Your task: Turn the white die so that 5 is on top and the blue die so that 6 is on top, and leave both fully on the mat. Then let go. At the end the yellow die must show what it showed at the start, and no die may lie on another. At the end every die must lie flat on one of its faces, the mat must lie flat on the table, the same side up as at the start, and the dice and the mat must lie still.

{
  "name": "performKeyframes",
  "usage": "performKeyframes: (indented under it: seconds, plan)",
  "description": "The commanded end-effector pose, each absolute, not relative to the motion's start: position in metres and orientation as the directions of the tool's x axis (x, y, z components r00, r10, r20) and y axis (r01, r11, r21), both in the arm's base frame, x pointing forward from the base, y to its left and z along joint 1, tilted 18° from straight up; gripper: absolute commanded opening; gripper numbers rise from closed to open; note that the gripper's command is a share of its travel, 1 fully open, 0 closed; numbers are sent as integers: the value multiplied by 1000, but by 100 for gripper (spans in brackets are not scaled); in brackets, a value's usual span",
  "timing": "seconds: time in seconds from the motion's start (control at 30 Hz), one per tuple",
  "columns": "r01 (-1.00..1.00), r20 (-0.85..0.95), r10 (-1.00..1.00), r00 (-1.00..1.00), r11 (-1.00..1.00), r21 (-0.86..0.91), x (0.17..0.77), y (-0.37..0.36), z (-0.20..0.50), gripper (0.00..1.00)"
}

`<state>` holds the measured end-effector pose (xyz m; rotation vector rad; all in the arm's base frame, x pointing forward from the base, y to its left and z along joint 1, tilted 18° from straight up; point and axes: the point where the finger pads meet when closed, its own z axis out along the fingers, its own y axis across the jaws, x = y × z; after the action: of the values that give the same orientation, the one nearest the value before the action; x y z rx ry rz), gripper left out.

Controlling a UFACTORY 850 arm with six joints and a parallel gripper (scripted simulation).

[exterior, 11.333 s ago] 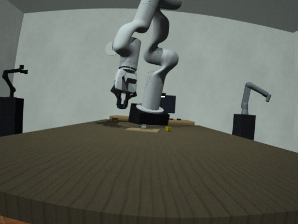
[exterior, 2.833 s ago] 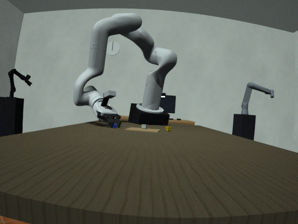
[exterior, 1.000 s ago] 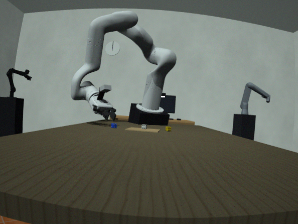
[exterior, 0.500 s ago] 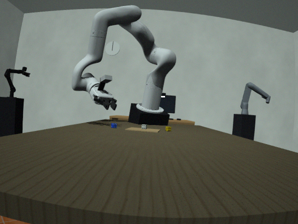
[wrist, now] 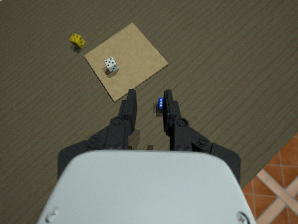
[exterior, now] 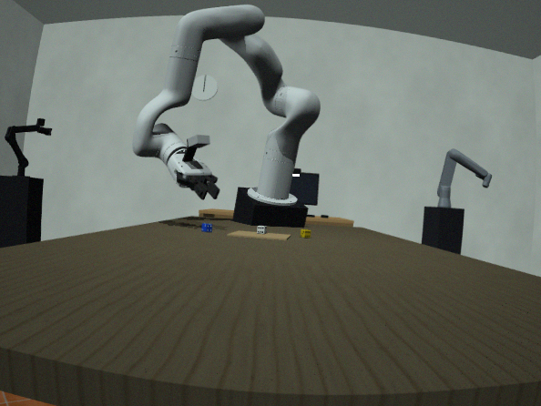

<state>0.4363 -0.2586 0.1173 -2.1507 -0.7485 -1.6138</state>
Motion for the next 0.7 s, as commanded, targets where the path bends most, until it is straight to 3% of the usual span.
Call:
performKeyframes:
  seconds: [0.0, 0.23, 0.67]
  plan:
    - [660, 913, 229, 337, -749, -55, 437, -238, 115, 36]
    - [685, 850, 280, 445, -718, -122, 434, -225, 113, 36]
    - [650, 554, 471, 686, -738, -178, 432, -218, 116, 36]
